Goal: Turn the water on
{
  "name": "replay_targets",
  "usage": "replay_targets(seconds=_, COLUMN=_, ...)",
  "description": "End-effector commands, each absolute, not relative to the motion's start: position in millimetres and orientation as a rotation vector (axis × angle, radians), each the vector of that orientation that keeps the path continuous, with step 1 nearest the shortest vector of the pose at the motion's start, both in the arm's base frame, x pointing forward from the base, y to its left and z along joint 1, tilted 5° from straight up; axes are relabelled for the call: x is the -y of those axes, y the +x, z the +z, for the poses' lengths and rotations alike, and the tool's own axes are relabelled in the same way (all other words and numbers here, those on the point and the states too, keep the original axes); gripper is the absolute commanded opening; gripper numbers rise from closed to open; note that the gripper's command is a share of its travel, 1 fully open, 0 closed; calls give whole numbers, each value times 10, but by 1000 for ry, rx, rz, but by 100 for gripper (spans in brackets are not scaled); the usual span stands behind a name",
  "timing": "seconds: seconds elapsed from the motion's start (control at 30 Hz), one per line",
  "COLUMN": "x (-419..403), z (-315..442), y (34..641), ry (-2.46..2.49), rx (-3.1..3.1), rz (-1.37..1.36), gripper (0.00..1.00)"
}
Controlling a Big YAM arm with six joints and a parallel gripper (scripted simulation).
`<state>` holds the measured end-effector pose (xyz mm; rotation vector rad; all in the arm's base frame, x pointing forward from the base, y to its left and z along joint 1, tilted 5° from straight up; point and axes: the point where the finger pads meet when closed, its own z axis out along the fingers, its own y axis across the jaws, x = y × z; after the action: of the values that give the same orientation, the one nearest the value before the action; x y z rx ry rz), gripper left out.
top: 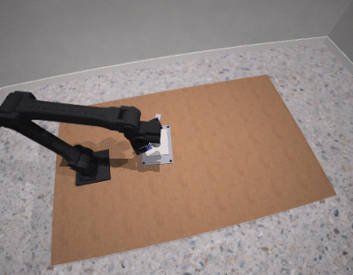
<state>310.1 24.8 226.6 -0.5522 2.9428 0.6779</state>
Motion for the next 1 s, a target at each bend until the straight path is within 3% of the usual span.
replay_targets(seconds=0.0, x=-246, z=2296, y=3114, ry=-553, rx=-2935, rz=672, gripper=100)
replay_targets(seconds=0.6, x=-246, z=2296, y=3114, ry=-553, rx=-2935, rz=672, gripper=100)
replay_targets(seconds=0.97, x=-486, z=2442, y=3461, ry=-860, rx=-2865, rz=523, gripper=100)
